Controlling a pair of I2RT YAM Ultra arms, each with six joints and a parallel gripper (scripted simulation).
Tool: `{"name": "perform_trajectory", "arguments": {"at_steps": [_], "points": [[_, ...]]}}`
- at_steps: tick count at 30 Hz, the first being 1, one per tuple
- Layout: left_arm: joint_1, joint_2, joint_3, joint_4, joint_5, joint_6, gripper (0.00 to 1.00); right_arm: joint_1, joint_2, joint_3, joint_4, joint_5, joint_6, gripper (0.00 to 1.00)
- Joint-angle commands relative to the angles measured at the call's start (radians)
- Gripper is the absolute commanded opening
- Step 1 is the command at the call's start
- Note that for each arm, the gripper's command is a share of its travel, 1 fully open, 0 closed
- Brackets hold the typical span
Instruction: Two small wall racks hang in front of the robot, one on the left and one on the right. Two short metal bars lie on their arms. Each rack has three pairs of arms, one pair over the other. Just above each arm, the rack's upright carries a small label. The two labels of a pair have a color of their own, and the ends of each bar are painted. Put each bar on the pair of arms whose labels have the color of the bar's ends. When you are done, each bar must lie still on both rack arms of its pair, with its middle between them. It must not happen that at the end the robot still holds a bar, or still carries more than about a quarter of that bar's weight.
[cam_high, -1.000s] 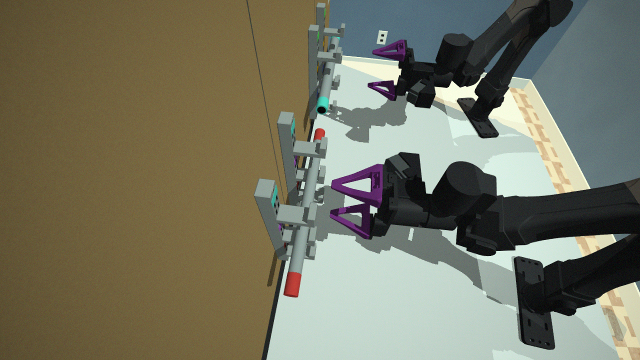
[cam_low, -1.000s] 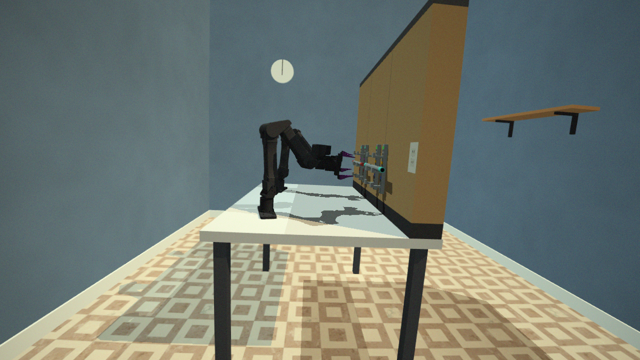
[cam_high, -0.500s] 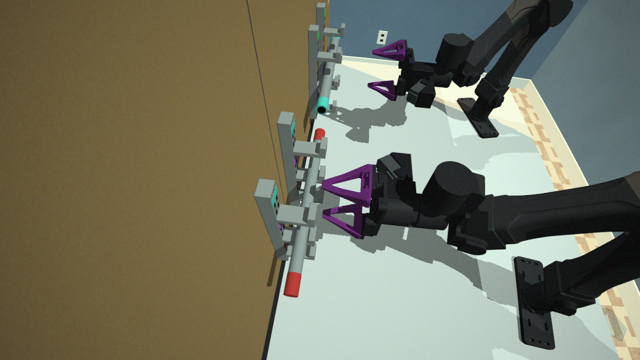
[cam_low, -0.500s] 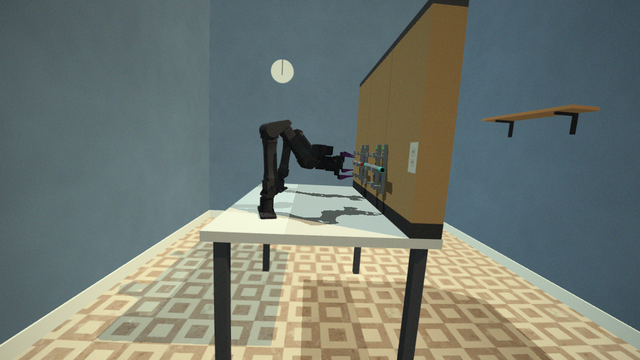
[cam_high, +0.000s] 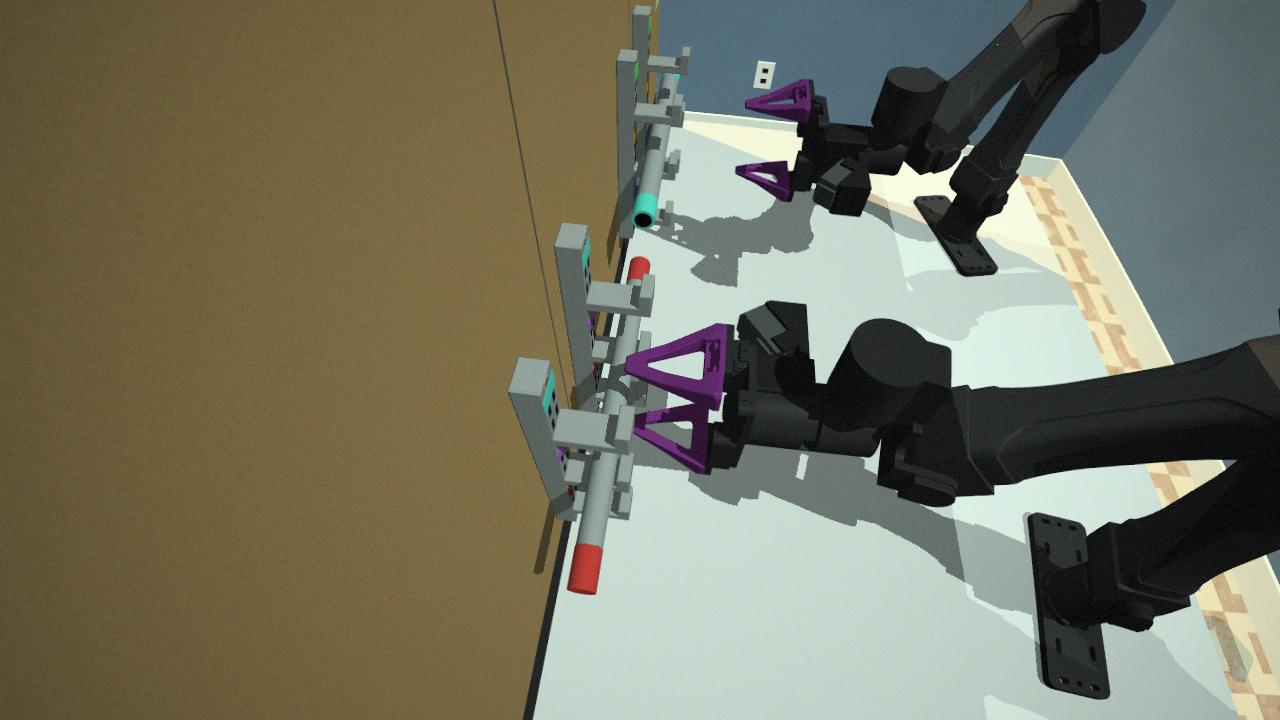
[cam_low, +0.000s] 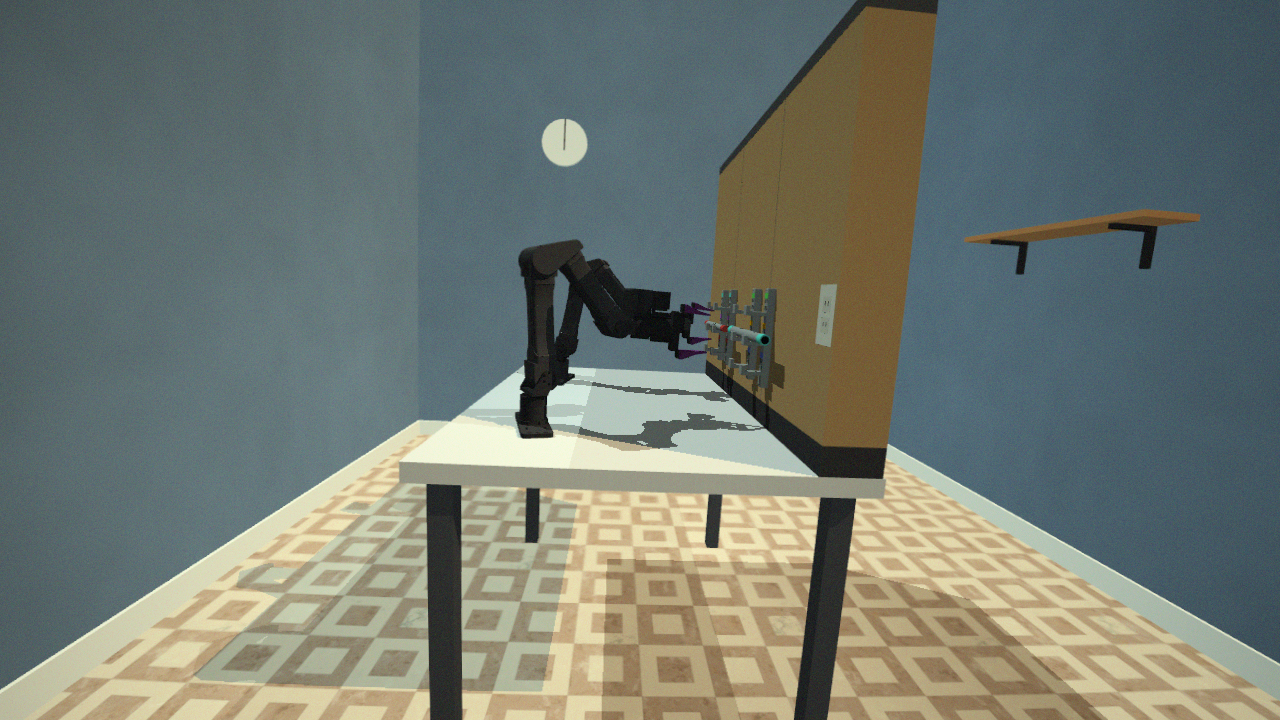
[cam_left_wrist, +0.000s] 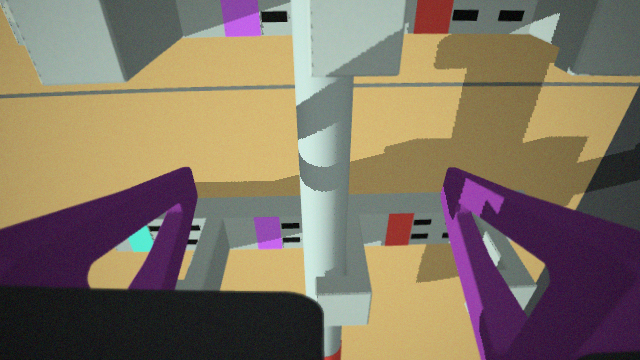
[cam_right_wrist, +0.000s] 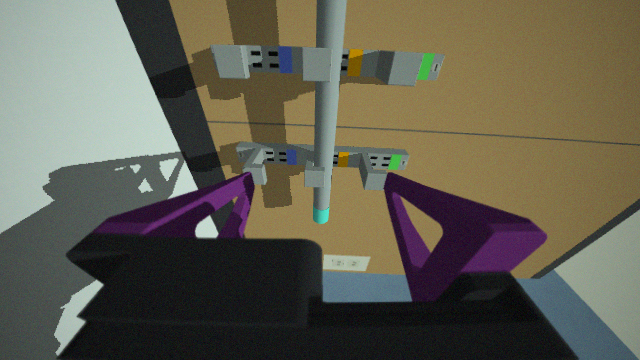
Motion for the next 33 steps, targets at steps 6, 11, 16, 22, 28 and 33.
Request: {"name": "perform_trajectory", "arguments": {"at_steps": [6, 11, 16, 22, 28, 33], "points": [[0.015, 0.027, 0.058, -0.003, 0.011, -0.007, 1.0, 0.009, 0.001, 0.004, 0.039, 0.005, 0.006, 1.0], [0.018, 0.047, 0.079, -0.004, 0.013, -0.007, 1.0, 0.009, 0.001, 0.004, 0.039, 0.005, 0.006, 1.0], [0.021, 0.066, 0.099, -0.005, 0.016, -0.007, 1.0, 0.009, 0.001, 0.004, 0.039, 0.005, 0.006, 1.0], [0.021, 0.067, 0.102, -0.007, 0.017, -0.007, 0.74, 0.009, 0.001, 0.004, 0.039, 0.005, 0.006, 1.0], [0.022, 0.068, 0.105, -0.009, 0.018, -0.007, 0.34, 0.009, 0.001, 0.004, 0.039, 0.005, 0.006, 1.0], [0.023, 0.068, 0.107, -0.011, 0.019, -0.007, 0.0, 0.009, 0.001, 0.004, 0.039, 0.005, 0.006, 1.0]]}}
